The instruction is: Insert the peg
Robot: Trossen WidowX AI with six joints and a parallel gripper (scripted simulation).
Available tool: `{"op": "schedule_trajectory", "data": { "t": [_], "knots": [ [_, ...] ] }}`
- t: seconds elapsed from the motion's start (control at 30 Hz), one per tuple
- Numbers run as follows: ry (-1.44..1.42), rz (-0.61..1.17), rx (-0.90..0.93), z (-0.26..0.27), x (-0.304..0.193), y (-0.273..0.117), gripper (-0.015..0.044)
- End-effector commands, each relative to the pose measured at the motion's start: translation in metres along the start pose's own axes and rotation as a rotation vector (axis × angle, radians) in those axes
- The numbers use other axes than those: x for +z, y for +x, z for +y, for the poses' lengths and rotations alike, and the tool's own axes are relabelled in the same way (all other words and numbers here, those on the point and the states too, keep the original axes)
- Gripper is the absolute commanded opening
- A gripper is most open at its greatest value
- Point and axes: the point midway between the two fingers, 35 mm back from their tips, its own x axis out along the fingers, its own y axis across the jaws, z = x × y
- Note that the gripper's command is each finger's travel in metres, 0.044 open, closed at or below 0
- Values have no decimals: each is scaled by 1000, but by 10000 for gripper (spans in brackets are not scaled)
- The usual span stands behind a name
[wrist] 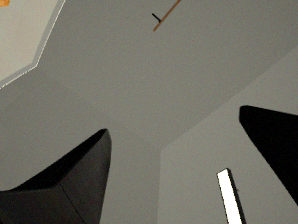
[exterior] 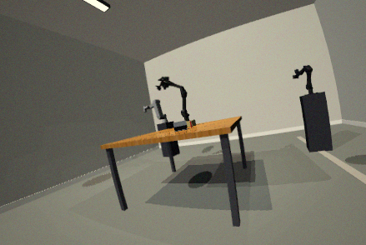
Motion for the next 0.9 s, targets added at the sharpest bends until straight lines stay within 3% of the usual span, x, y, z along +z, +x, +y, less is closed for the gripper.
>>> {"op": "schedule_trajectory", "data": {
  "t": [0.0,0.87],
  "knots": [
    [1,0,0,0,0,0,426],
    [258,-77,-38,35,30,69,440]
  ]
}}
